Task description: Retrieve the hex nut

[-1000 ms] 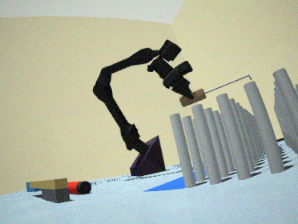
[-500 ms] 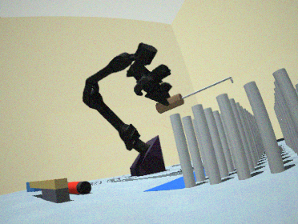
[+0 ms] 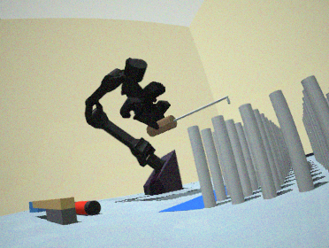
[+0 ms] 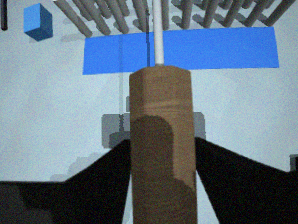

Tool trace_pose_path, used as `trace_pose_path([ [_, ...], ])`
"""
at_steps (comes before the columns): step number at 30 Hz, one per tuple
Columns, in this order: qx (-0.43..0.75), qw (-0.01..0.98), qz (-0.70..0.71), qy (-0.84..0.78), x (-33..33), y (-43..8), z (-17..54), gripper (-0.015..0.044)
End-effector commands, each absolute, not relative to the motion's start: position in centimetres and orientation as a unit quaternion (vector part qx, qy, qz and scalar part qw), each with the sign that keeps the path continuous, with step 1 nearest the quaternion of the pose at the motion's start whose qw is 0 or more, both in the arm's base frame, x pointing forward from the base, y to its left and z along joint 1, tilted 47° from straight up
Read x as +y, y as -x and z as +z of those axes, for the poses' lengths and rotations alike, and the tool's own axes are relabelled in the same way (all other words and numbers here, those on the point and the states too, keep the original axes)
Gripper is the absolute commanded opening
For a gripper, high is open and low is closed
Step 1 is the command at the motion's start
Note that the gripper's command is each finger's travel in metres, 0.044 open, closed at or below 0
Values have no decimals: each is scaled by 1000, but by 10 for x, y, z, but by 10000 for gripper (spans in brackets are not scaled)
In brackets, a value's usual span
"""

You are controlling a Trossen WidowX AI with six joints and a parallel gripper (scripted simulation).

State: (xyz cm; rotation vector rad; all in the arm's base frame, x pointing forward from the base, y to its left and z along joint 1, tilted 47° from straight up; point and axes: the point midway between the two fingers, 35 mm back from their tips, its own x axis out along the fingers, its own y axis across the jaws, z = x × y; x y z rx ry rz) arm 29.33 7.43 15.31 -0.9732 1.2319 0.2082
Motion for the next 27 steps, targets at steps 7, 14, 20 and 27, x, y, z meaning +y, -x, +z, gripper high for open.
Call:
trace_pose_path([
  [7,551,706,77,438,47,-281,164,0],
  [14,553,706,79,435,26,-294,139,0],
  [20,553,707,80,434,2,-303,116,0],
  [27,552,707,79,435,-27,-308,89,0],
])
